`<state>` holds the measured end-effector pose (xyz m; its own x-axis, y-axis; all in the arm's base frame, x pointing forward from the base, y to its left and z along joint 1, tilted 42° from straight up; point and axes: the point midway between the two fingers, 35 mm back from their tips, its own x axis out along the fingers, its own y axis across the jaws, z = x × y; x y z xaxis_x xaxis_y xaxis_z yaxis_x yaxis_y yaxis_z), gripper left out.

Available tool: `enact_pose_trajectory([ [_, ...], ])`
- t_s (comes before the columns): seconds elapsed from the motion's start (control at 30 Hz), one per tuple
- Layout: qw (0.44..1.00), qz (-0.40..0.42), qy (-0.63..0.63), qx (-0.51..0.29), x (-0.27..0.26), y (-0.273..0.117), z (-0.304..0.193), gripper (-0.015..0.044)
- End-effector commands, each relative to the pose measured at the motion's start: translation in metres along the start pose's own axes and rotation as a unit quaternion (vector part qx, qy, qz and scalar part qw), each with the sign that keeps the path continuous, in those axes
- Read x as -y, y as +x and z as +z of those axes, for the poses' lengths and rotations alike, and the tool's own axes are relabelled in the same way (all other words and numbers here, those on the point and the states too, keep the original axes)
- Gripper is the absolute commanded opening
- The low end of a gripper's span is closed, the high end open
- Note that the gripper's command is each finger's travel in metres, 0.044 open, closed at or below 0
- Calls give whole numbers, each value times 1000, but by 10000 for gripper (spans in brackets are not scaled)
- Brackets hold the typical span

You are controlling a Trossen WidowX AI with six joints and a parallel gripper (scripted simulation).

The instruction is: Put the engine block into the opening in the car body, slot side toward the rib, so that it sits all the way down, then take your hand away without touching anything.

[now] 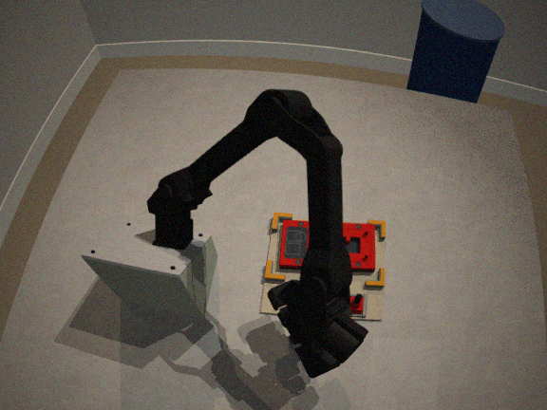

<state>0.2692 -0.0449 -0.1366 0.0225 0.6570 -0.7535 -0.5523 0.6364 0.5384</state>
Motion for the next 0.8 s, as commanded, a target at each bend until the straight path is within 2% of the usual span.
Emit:
enact_pose_trajectory([
  [0.0, 1000, 0, 3, 2, 0, 0, 0, 59],
  [0.07, 1000, -1, 11, 5, 0, -1, 0, 6],
  [0.1, 1000, -3, 17, 8, 1, -2, 0, 0],
  [0.77, 1000, -7, 19, 7, 6, -55, 4, 0],
])
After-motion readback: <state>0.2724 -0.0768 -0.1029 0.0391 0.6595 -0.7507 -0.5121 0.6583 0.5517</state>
